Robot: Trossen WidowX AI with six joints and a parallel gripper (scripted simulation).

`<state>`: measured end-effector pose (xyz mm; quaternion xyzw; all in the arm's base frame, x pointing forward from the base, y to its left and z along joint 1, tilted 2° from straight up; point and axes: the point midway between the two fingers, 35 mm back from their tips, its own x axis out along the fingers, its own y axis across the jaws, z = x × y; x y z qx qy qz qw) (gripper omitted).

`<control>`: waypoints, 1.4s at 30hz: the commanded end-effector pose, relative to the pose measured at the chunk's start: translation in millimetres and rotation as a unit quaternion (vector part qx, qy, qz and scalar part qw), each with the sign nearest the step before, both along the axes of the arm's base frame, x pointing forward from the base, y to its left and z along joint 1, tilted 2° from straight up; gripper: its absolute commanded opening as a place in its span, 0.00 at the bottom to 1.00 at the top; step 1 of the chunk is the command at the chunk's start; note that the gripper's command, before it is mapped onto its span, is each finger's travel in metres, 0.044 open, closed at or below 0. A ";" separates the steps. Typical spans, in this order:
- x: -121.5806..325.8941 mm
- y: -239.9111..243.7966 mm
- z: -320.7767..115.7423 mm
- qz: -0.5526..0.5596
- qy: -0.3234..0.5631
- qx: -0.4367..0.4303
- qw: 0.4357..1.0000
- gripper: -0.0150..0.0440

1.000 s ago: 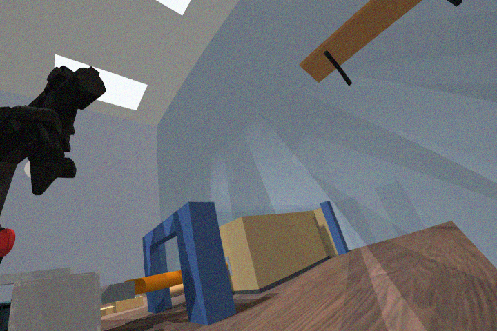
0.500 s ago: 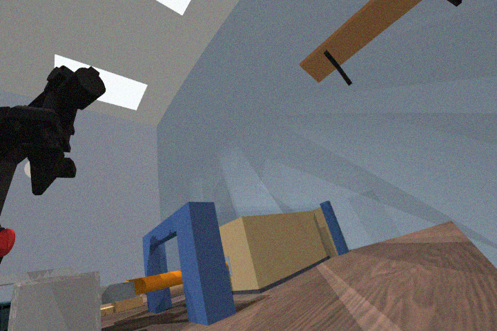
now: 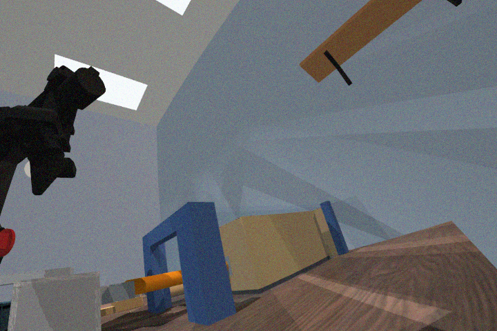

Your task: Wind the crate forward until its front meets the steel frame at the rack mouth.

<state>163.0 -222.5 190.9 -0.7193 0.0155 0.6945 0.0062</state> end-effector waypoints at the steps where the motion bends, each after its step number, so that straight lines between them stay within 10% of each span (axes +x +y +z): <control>1: 0.0 0.0 -0.1 0.000 0.000 0.000 1.000 0.25; 20: -52.7 2.4 -18.6 0.452 0.006 -0.018 0.892 1.00; 42: -50.9 -0.2 -37.3 0.452 0.006 -0.018 0.892 1.00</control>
